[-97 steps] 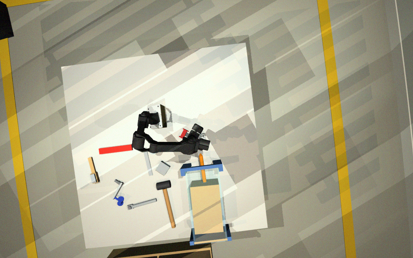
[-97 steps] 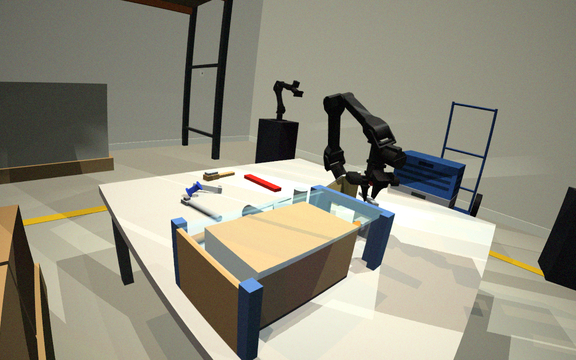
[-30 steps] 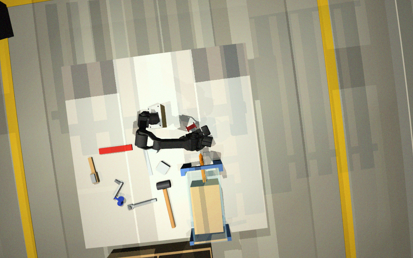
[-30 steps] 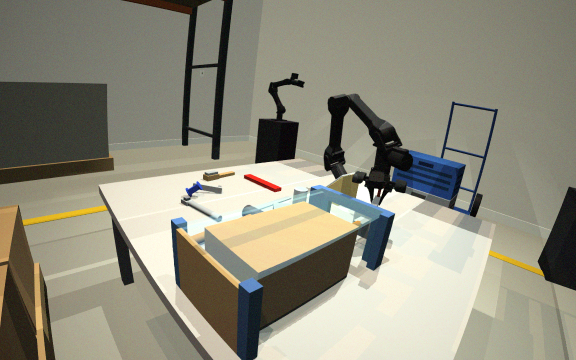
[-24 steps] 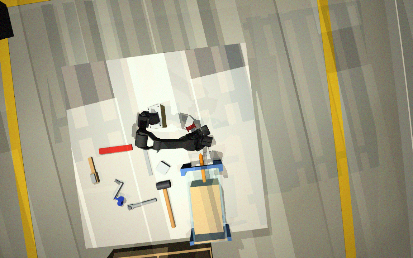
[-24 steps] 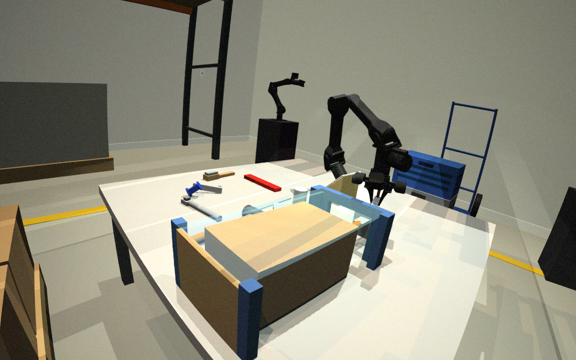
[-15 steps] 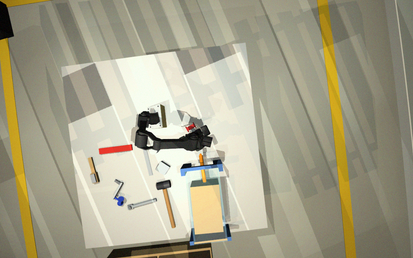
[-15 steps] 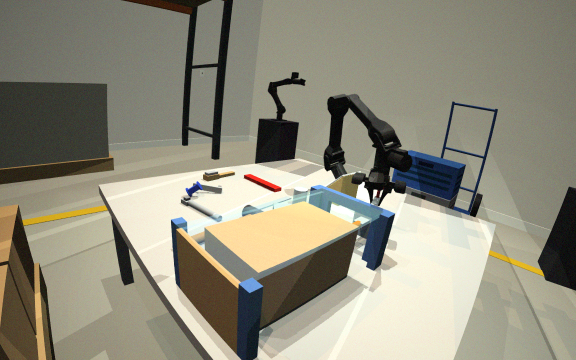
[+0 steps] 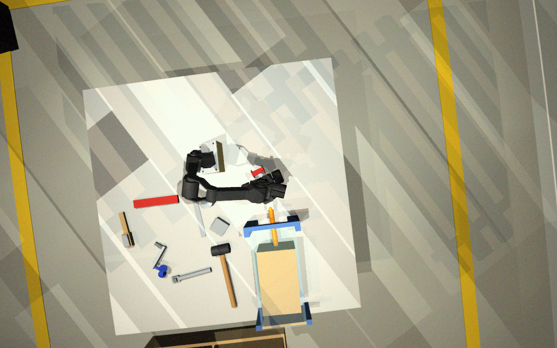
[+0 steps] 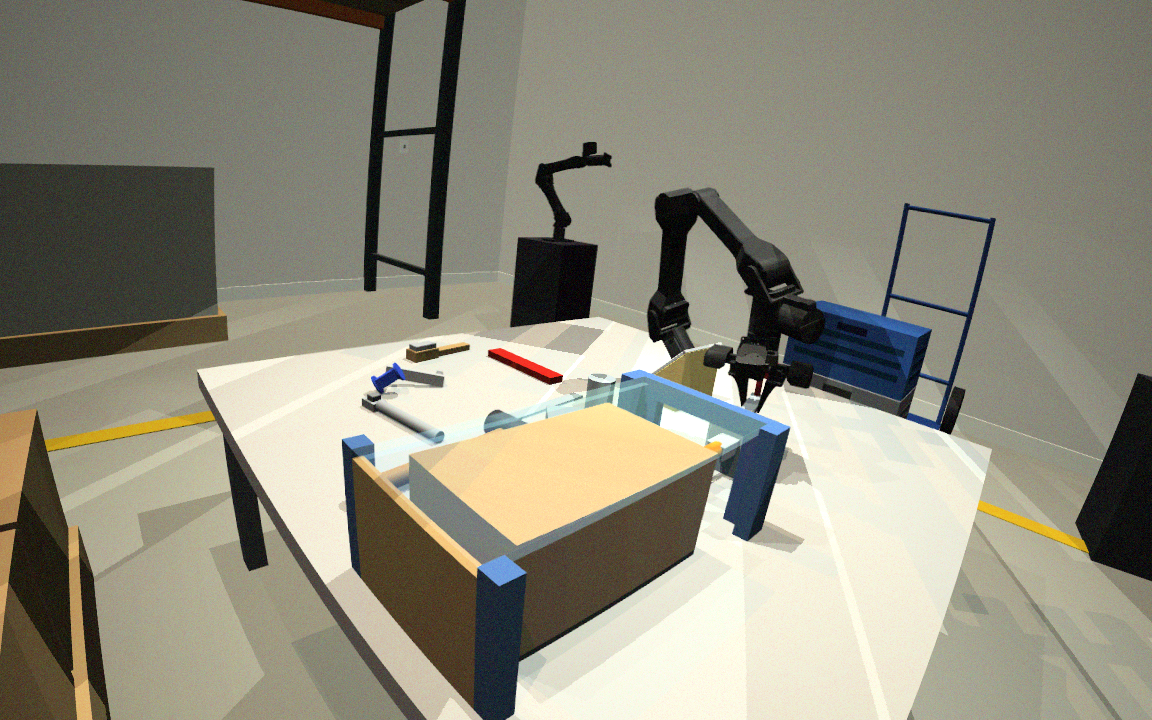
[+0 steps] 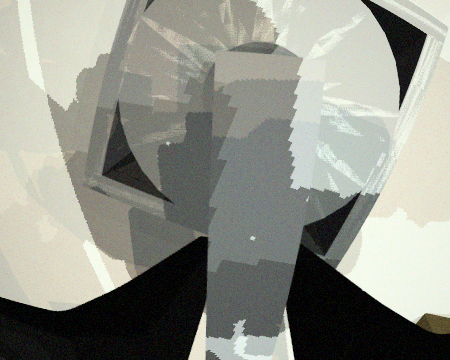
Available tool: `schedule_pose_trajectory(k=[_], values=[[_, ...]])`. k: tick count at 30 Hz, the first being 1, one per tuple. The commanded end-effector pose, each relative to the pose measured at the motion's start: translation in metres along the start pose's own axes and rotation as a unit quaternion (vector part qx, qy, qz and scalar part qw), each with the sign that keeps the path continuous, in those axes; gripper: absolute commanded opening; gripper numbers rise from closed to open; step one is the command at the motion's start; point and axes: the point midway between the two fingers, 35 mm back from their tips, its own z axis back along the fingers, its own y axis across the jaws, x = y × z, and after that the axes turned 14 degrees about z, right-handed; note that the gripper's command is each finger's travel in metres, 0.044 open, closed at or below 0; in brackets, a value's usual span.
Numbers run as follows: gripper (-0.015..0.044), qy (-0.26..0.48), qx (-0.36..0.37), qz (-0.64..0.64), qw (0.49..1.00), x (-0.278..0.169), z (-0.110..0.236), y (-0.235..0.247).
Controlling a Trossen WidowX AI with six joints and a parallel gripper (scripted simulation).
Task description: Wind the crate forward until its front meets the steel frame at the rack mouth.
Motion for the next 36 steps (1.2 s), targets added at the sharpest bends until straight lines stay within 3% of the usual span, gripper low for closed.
schedule_pose_trajectory(k=[1,36], values=[[0.0000,0.000,0.001,-0.010,1.000,0.0008,-0.0041,0.0021],[0.0000,0.002,-0.002,0.031,1.000,-0.0006,-0.0051,-0.0010]])
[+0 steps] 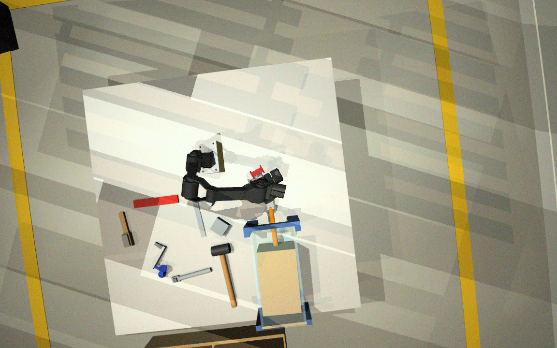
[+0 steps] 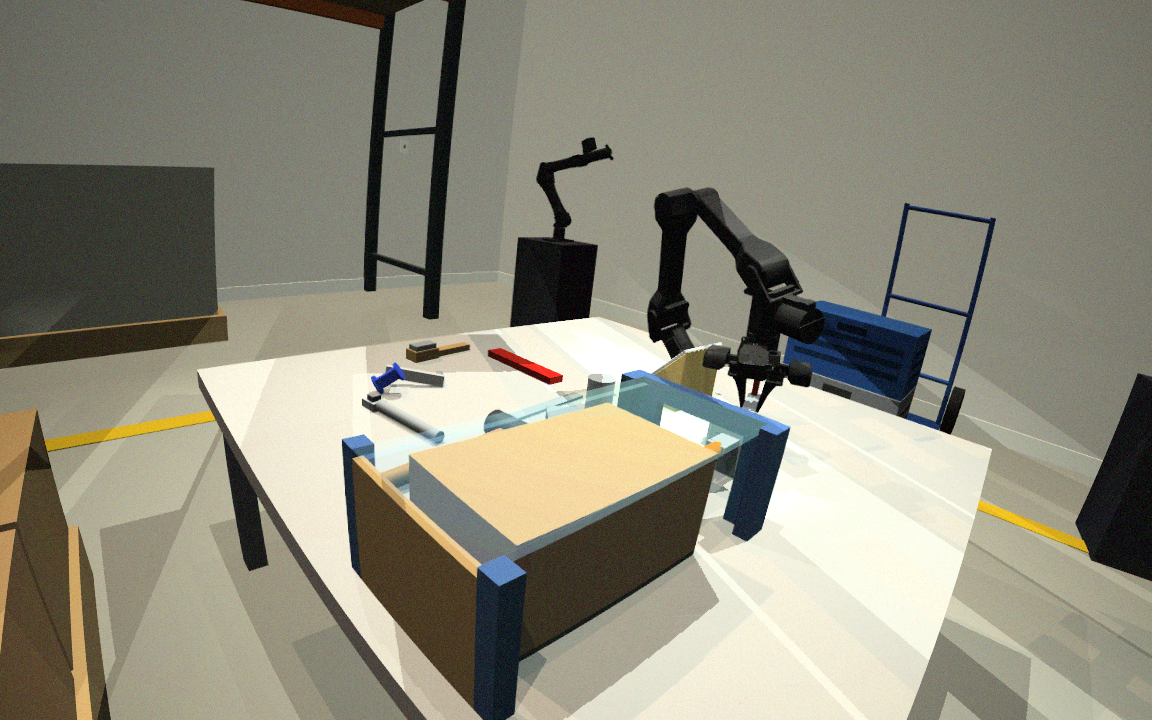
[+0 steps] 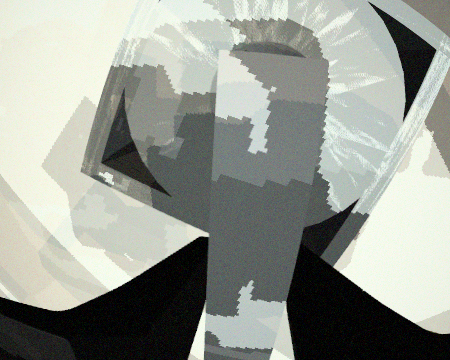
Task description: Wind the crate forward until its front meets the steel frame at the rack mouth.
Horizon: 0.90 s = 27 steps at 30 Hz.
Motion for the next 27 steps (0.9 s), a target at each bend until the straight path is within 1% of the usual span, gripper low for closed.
schedule_pose_trajectory(k=[1,27], values=[[0.0000,0.001,0.002,-0.010,1.000,0.0006,-0.0040,0.0008],[0.0000,-0.001,0.004,-0.045,0.999,0.0014,-0.0039,0.0030]])
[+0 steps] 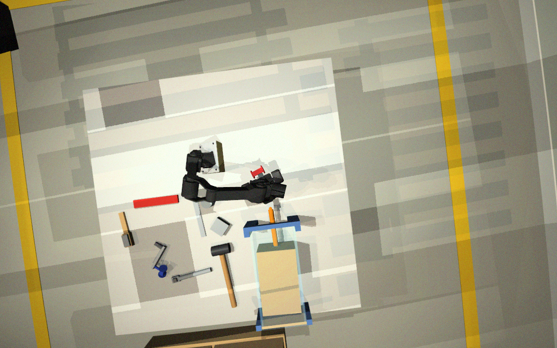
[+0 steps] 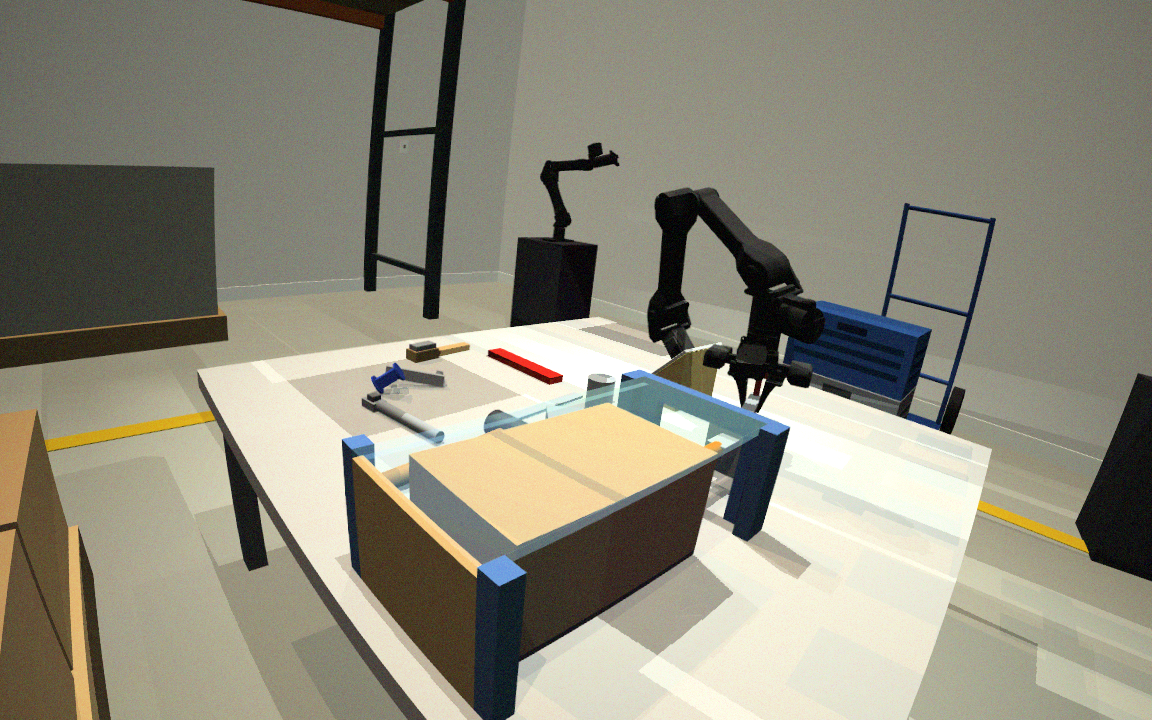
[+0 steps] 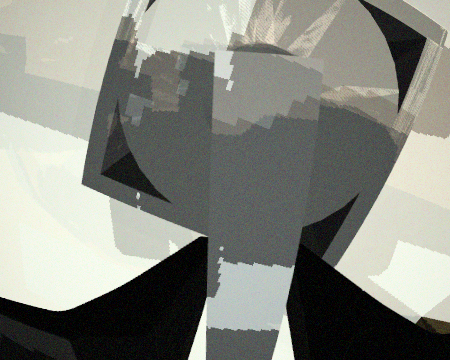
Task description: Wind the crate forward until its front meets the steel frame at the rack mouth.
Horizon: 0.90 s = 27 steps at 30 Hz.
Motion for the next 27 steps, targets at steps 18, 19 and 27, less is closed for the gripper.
schedule_pose_trajectory(k=[18,19,27], values=[[0.0000,0.002,0.003,-0.010,1.000,0.0005,-0.0041,0.0022],[0.0000,0.002,0.003,-0.010,1.000,0.0005,-0.0041,0.0022],[0.0000,0.002,0.004,-0.021,1.000,0.0007,-0.0041,0.0032]])
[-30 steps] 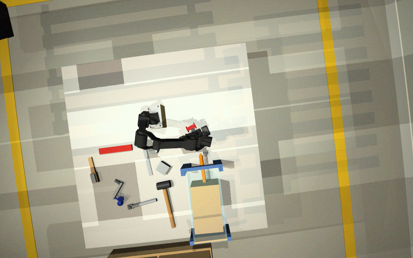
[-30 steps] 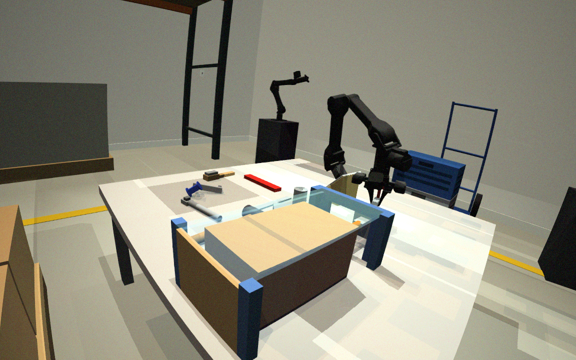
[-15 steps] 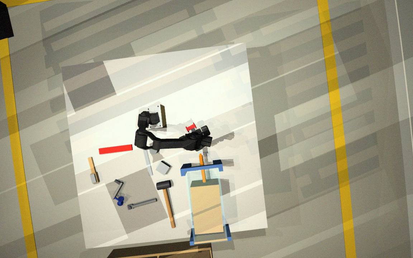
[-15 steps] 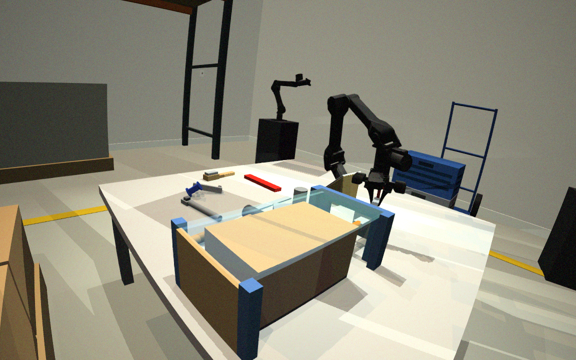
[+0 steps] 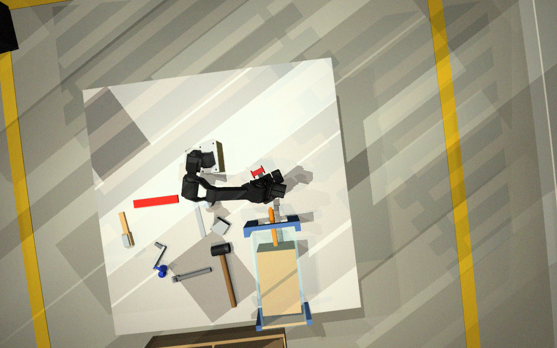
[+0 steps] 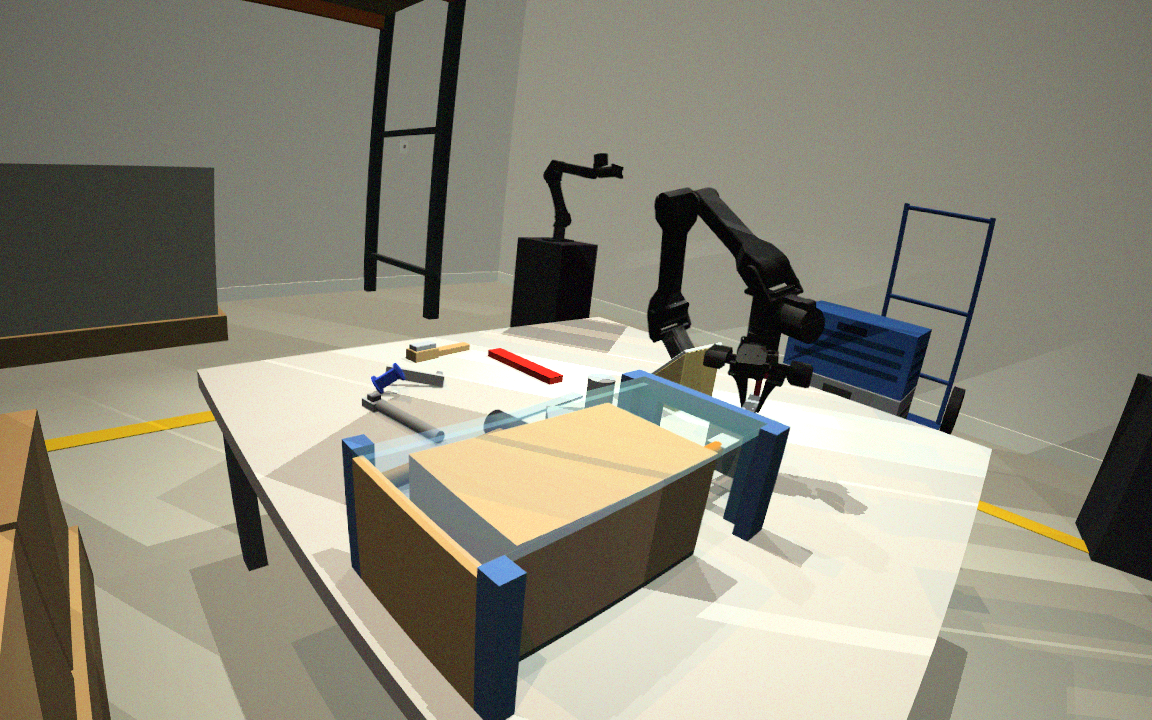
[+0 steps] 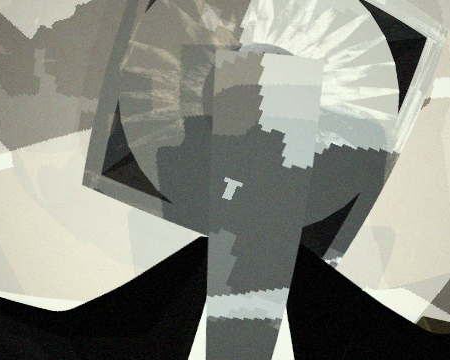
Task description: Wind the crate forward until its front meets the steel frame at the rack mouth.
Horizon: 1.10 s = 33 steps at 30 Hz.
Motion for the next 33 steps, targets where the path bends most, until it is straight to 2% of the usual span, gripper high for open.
schedule_pose_trajectory(k=[1,11,16,33], values=[[0.0000,0.002,0.004,-0.027,1.000,0.0008,-0.0041,0.0037],[0.0000,0.002,0.004,-0.032,0.999,0.0013,-0.0032,0.0036],[0.0000,0.004,0.001,0.024,1.000,0.0003,-0.0028,-0.0016],[0.0000,0.005,-0.002,0.060,0.998,-0.0008,-0.0042,-0.0037]])
